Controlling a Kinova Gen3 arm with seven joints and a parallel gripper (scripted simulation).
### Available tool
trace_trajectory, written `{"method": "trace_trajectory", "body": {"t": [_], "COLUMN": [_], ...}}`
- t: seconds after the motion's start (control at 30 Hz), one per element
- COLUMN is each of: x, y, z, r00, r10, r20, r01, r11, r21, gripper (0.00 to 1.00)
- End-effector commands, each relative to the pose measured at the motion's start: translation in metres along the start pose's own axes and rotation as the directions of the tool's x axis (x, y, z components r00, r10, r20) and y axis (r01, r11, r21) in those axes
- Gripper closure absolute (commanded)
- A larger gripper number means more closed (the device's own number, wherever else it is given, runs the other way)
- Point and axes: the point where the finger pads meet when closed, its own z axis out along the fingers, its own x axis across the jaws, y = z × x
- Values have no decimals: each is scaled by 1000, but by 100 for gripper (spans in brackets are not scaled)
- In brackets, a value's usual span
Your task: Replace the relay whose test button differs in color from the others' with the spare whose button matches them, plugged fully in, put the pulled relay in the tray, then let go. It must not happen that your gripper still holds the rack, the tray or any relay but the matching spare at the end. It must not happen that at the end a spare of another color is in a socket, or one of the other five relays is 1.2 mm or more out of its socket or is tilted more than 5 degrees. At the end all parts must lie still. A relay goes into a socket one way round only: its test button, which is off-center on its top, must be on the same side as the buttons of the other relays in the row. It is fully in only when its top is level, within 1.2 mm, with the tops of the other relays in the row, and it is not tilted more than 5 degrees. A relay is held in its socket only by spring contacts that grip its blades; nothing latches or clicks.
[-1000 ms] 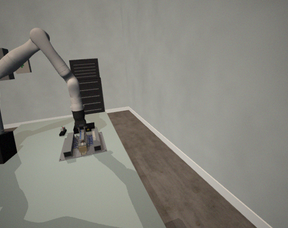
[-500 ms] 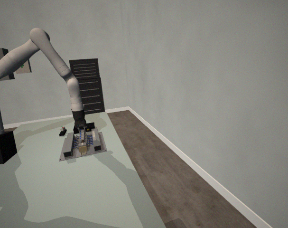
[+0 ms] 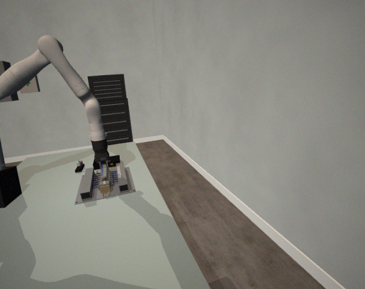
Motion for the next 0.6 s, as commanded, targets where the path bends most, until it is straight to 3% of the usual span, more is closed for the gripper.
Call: {"method": "trace_trajectory", "body": {"t": [0.0, 0.57], "x": [1, 1], "y": [0, 0], "z": [4, 7], "r00": [1000, 1000], "r10": [1, 0], "r20": [-1, -2], "r01": [-1, 0], "r11": [1000, 1000], "r21": [0, 0], "gripper": [100, 100]}}
